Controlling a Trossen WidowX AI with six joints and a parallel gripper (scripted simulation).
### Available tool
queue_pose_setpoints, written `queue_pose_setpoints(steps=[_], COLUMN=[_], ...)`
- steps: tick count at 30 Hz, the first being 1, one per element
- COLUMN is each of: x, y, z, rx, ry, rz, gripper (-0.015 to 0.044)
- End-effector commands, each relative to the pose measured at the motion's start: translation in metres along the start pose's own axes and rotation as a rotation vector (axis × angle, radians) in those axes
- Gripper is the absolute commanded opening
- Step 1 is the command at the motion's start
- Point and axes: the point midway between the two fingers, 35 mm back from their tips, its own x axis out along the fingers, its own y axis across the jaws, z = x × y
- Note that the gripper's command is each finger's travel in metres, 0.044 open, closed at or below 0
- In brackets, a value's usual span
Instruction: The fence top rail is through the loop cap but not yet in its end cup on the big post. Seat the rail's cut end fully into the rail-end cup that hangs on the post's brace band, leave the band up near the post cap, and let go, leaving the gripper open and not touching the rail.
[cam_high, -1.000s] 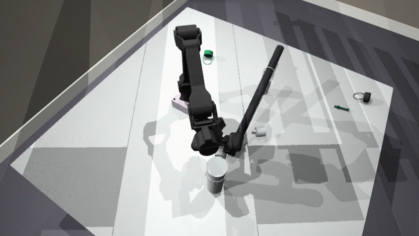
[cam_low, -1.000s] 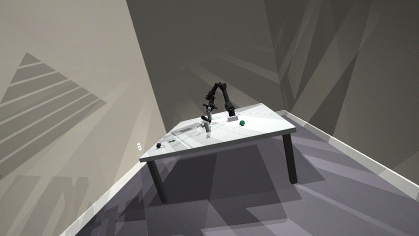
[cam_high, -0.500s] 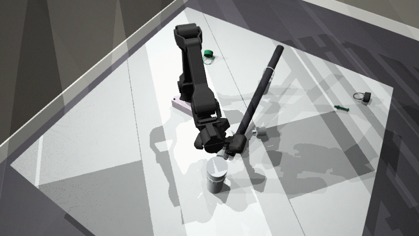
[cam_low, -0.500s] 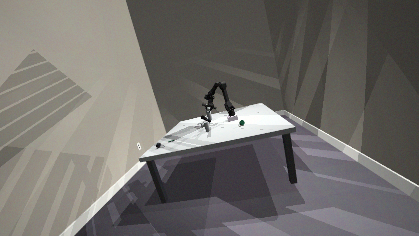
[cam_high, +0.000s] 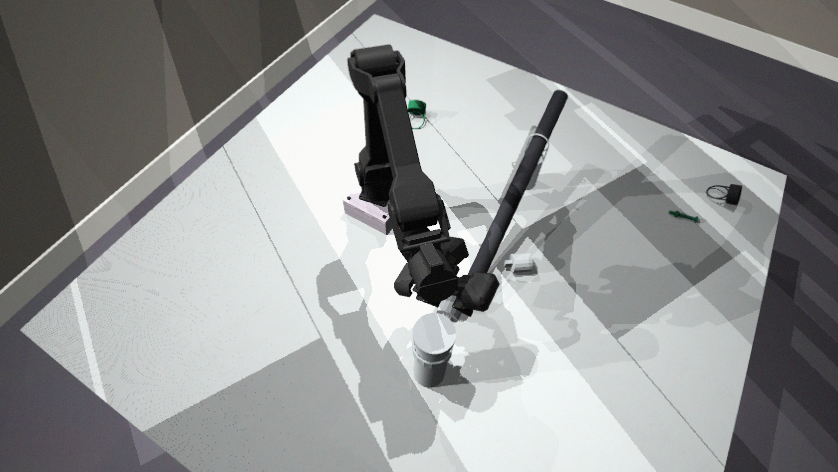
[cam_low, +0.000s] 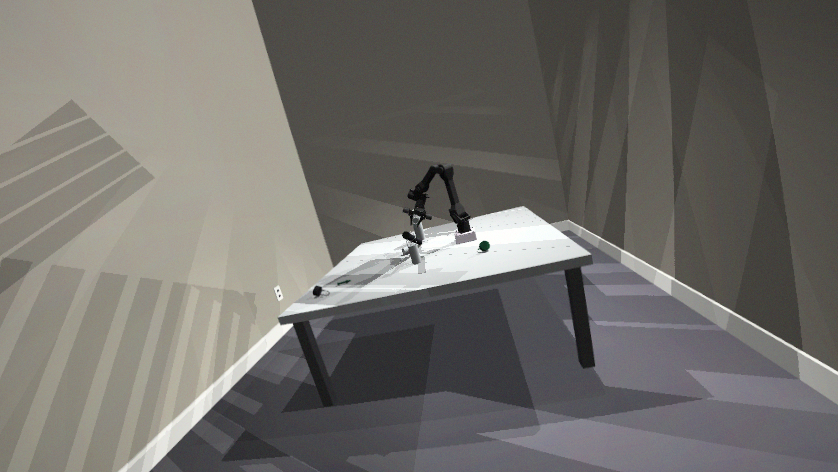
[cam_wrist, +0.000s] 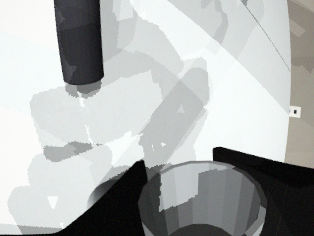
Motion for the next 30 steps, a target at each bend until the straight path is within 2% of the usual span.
queue_pose_setpoints(steps=[1,28,30], x=[0.0015,0.0010,0.0010], y=[-0.0024,-0.0009,-0.0009], z=[0.0003,0.0002,0.0002], rx=[0.011,0.010,0.010], ry=[0.012,0.010,0.010], rz=[-0.004,0.001,0.001], gripper=[0.0000,0.0000,0.0053])
